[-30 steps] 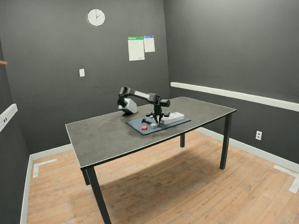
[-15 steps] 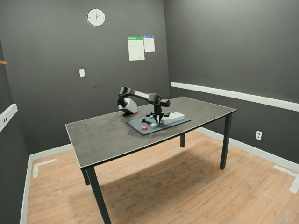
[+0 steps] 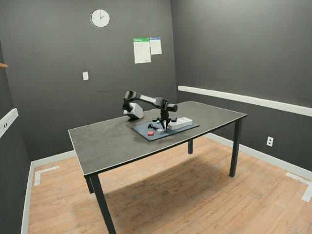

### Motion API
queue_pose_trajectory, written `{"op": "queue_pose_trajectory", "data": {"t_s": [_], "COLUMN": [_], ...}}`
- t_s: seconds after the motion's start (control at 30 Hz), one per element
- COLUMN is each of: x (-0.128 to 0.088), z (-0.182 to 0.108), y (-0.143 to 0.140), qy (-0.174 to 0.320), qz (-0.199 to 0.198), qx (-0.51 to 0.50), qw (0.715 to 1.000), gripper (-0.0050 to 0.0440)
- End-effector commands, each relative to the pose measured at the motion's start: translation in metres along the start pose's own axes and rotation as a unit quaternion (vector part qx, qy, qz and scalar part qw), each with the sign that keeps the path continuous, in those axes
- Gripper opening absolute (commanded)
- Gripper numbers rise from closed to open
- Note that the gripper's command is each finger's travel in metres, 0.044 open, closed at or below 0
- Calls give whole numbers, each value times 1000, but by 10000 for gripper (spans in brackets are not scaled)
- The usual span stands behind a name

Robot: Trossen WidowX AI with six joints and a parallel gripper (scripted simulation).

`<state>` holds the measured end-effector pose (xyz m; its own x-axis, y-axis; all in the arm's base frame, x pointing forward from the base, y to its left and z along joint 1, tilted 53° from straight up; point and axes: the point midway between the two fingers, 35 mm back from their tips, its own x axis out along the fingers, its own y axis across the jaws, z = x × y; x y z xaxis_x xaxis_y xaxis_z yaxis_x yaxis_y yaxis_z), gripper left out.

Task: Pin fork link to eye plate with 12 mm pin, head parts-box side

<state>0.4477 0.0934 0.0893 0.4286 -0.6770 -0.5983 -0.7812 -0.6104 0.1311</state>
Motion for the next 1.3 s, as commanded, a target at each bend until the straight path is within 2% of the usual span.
{"op": "queue_pose_trajectory", "data": {"t_s": [0.0,0.17,0.2,1.27], "x": [-5,-5,-5,-5], "z": [-3,-3,-3,-3], "y": [-1,-1,-1,-1], "qy": [0,0,0,0], "qz": [-7,-7,-7,-7], "qx": [1,1,1,1], "qw": [1000,1000,1000,1000], "gripper": [-50,-50,110,110]}}
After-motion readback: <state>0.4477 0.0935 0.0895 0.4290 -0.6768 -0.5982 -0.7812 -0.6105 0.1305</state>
